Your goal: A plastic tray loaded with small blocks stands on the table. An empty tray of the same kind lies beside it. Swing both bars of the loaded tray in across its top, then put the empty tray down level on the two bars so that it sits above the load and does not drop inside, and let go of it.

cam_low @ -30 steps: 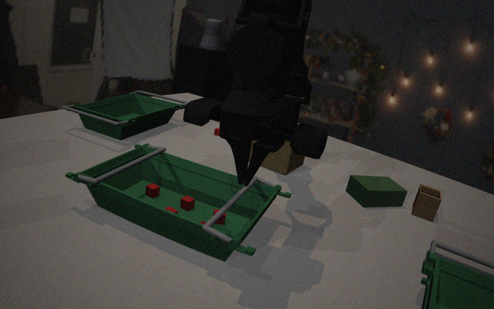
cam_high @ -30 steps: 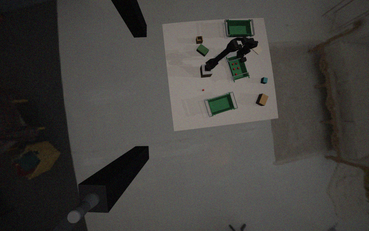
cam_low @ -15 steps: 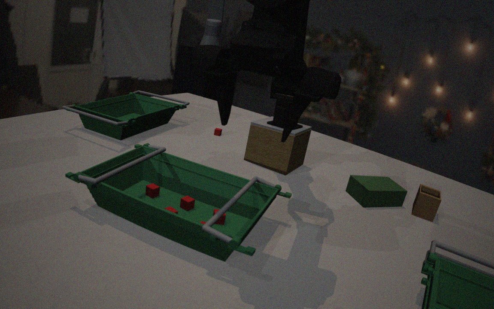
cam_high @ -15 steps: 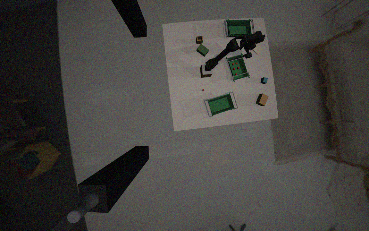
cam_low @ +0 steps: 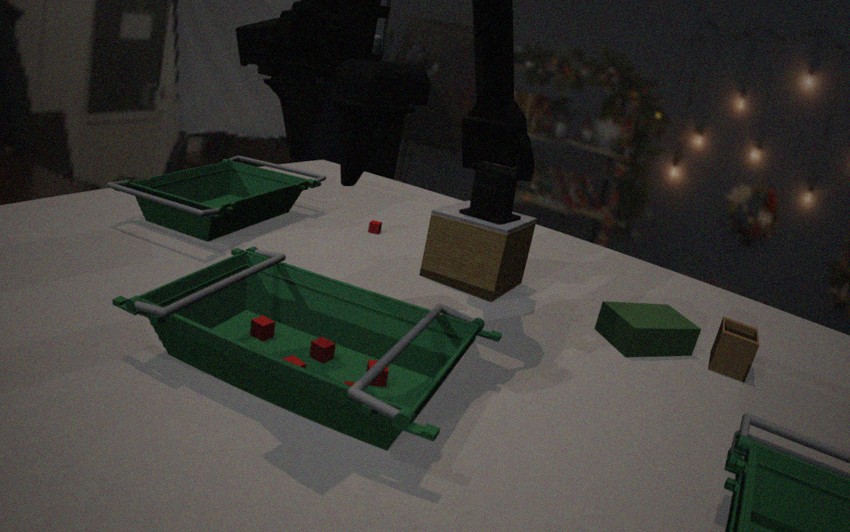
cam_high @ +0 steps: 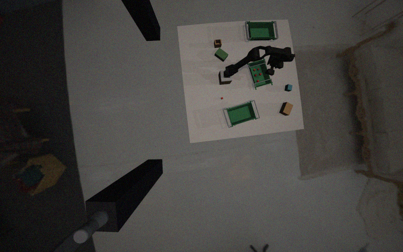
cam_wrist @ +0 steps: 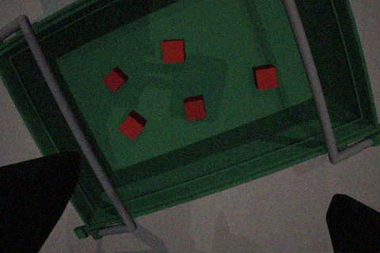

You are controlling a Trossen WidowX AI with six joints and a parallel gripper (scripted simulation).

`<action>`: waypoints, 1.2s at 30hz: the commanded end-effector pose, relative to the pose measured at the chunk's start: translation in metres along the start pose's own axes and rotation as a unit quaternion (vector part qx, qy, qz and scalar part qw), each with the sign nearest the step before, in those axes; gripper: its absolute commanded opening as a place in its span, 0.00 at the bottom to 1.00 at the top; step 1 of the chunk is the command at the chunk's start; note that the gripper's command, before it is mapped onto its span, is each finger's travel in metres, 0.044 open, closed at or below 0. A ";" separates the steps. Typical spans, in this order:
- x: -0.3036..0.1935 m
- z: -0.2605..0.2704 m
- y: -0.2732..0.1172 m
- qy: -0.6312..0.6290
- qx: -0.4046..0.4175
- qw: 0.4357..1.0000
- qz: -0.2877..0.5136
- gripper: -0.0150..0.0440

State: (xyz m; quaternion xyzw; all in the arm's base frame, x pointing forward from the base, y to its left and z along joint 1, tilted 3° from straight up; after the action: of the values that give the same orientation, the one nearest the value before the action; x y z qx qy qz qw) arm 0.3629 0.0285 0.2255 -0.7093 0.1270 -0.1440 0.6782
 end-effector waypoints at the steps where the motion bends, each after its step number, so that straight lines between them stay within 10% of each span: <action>1: 0.014 -0.046 0.004 0.135 0.007 0.991 -0.008 1.00; 11: 0.019 -0.214 0.043 0.588 0.007 0.809 -0.010 1.00; 25: -0.096 -0.391 0.091 0.959 0.006 0.282 -0.016 1.00; 36: -0.095 -0.394 0.114 0.961 0.006 0.275 -0.016 1.00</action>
State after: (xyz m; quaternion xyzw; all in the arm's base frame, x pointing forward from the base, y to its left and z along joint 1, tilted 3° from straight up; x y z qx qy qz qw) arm 0.1278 -0.3056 0.1367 -0.0567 0.6690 -0.7379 0.0691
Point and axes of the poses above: the point midway between the two fingers, 35 mm back from their tips, its own y axis out along the fingers, its own z axis across the jaws, x = y × z, the point moved 9 cm from there along -y, back along the fingers, and after that the axes turned 6 degrees about y, right-handed, at the moved point
